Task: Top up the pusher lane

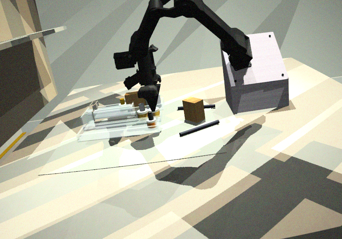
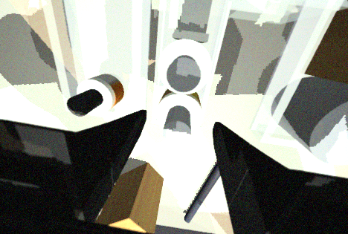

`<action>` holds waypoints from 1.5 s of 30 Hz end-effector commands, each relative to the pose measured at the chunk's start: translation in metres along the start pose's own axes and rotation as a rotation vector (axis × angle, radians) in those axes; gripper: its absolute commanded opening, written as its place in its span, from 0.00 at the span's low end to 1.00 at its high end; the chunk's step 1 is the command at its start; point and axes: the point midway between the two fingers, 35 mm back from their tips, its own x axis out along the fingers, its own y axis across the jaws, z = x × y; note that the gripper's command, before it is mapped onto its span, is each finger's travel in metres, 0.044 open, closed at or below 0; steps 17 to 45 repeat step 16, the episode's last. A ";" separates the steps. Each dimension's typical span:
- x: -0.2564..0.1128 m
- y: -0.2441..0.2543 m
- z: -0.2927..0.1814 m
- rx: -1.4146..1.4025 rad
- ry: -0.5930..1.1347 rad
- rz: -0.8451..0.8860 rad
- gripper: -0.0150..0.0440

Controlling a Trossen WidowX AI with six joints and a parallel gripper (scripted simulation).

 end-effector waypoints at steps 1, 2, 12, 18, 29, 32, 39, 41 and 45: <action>-0.004 0.001 0.002 -0.011 -0.007 -0.002 0.74; -0.004 0.001 0.001 -0.011 -0.007 -0.002 0.74; -0.004 0.001 -0.027 -0.010 -0.005 -0.002 0.74; -0.004 0.000 -0.040 -0.009 -0.005 -0.002 0.74; -0.004 0.000 -0.040 -0.009 -0.005 -0.002 0.74; -0.004 0.000 -0.040 -0.009 -0.005 -0.002 0.74; -0.004 0.000 -0.040 -0.009 -0.005 -0.002 0.74; -0.004 0.000 -0.040 -0.009 -0.005 -0.002 0.74; -0.004 0.000 -0.040 -0.009 -0.005 -0.002 0.74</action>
